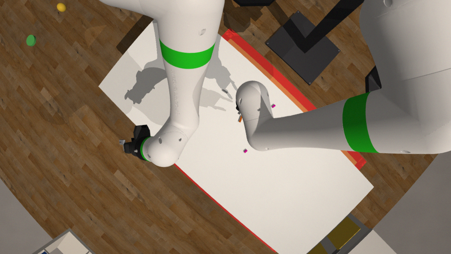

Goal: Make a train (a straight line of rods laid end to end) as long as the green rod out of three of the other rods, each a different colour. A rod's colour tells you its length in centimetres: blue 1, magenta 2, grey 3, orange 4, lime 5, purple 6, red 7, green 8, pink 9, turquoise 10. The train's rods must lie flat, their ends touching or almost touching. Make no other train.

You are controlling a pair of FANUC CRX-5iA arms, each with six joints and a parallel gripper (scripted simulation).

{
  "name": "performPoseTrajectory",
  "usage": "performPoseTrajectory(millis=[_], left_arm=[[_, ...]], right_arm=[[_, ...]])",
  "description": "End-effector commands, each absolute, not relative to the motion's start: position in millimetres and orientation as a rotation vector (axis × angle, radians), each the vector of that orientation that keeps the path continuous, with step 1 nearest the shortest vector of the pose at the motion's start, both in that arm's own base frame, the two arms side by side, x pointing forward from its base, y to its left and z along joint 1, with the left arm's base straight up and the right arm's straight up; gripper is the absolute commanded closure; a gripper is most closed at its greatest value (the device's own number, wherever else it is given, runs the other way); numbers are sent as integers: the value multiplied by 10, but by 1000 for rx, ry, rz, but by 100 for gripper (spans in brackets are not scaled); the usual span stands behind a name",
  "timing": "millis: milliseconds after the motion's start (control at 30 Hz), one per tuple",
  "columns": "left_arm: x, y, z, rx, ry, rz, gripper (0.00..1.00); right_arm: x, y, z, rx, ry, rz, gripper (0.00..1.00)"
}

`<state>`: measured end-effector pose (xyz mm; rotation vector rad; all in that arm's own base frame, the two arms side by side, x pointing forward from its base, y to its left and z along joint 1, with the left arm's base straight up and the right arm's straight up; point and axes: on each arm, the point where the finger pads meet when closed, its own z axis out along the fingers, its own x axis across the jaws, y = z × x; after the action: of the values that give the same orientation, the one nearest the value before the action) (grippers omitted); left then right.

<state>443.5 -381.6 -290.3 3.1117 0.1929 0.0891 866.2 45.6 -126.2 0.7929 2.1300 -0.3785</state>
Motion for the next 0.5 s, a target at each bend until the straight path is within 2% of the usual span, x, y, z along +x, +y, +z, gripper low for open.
performPoseTrajectory(millis=[0,467], left_arm=[[4443,-3823,-2894,3110,193,91,0],[4546,-3726,-2839,3108,240,91,0]], right_arm=[[8670,458,-1247,793,2128,-377,0],[8670,458,-1247,793,2128,-377,0]])
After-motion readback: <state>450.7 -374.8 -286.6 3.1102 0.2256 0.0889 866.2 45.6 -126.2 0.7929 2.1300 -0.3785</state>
